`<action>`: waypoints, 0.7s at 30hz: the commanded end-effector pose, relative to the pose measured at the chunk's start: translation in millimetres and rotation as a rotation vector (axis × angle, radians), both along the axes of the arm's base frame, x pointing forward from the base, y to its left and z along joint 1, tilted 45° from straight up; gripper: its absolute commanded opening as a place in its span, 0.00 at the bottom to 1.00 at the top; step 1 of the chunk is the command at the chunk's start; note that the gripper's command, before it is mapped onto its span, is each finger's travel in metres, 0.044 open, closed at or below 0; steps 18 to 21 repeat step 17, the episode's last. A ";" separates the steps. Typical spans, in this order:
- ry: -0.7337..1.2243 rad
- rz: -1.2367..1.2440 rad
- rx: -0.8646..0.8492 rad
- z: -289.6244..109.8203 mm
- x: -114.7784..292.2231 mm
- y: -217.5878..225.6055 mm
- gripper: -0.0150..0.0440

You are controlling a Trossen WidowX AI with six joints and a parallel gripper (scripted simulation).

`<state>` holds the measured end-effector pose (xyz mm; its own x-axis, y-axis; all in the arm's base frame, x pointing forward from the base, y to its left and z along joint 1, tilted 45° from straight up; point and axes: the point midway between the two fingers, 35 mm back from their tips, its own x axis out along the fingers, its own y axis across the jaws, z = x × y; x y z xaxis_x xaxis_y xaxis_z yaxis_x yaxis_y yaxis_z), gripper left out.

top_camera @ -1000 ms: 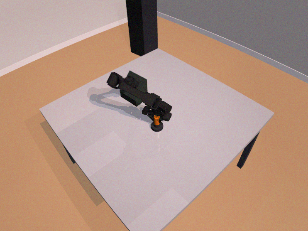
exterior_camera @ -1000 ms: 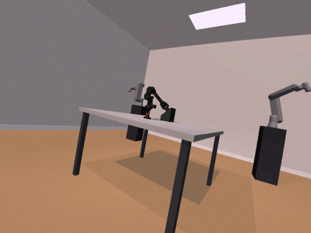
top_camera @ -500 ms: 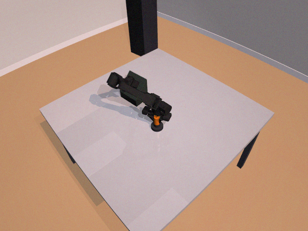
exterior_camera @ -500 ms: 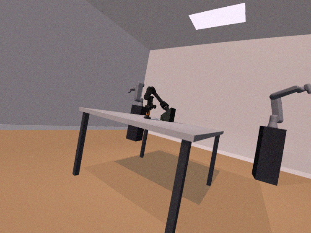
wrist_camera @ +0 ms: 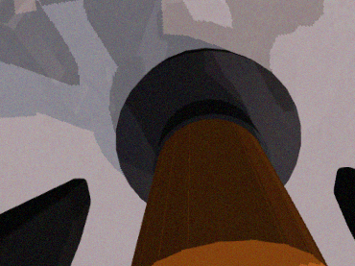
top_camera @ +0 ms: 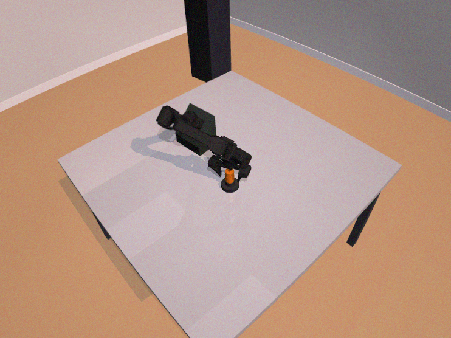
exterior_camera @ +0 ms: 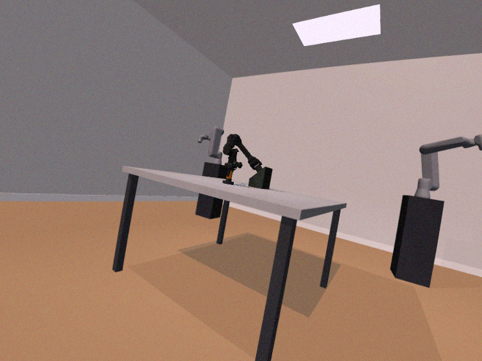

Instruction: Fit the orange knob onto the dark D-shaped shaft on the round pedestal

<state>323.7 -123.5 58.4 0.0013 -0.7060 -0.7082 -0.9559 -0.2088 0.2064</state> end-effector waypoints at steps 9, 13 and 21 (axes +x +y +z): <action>0.000 0.000 0.004 67.7 0.0 68.3 1.00; -0.001 0.000 0.004 66.3 1.5 69.6 1.00; -0.001 0.000 0.004 66.3 1.5 69.6 1.00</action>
